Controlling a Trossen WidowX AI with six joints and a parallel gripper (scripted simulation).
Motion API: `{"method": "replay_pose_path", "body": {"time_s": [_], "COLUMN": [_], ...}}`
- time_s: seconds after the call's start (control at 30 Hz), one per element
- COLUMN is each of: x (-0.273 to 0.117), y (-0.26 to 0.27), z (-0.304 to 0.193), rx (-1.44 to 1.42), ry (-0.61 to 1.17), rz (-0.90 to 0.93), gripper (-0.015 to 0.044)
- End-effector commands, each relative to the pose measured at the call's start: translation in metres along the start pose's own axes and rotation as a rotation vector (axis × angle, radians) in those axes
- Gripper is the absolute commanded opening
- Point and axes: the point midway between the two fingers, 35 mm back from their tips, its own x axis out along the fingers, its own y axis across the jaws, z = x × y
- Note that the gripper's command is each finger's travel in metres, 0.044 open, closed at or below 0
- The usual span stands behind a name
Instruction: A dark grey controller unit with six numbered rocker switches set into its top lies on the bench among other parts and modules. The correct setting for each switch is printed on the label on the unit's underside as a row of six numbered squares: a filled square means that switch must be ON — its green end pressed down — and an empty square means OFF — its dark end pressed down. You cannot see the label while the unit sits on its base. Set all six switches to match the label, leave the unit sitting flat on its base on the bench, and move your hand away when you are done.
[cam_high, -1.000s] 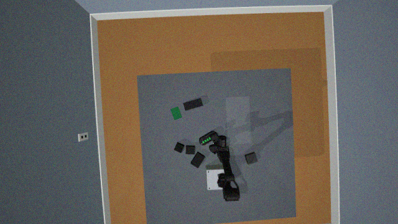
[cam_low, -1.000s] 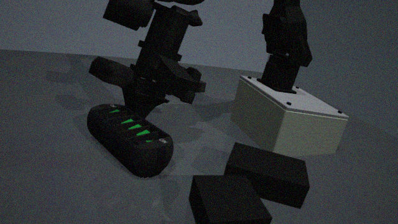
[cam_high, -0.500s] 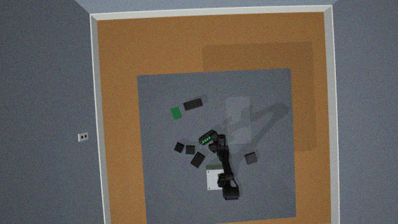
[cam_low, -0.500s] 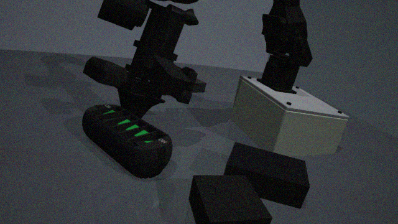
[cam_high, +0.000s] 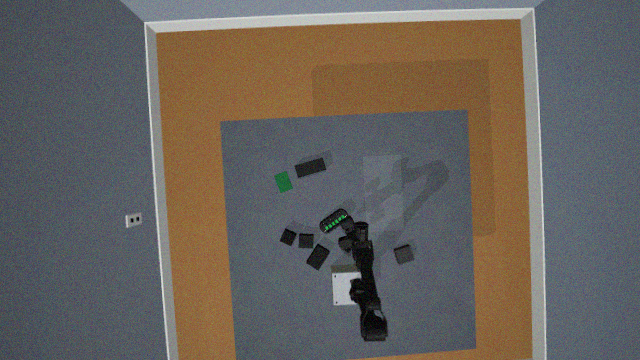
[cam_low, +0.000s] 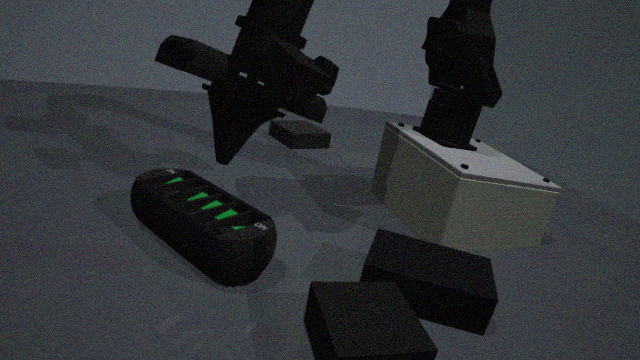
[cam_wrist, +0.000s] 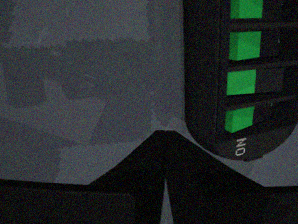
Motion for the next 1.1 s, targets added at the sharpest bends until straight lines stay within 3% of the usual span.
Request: {"method": "replay_pose_path", "body": {"time_s": [0.0,0.53,1.07], "x": [-0.004,-0.015,0.000], "y": [-0.006,-0.059,-0.056], "z": [0.005,0.080,0.081], "rx": [-0.007,-0.081,-0.082], "ry": [-0.010,-0.020,-0.019], "rz": [0.021,0.283,0.286], "gripper": [0.0000,0.0000,0.0000]}}
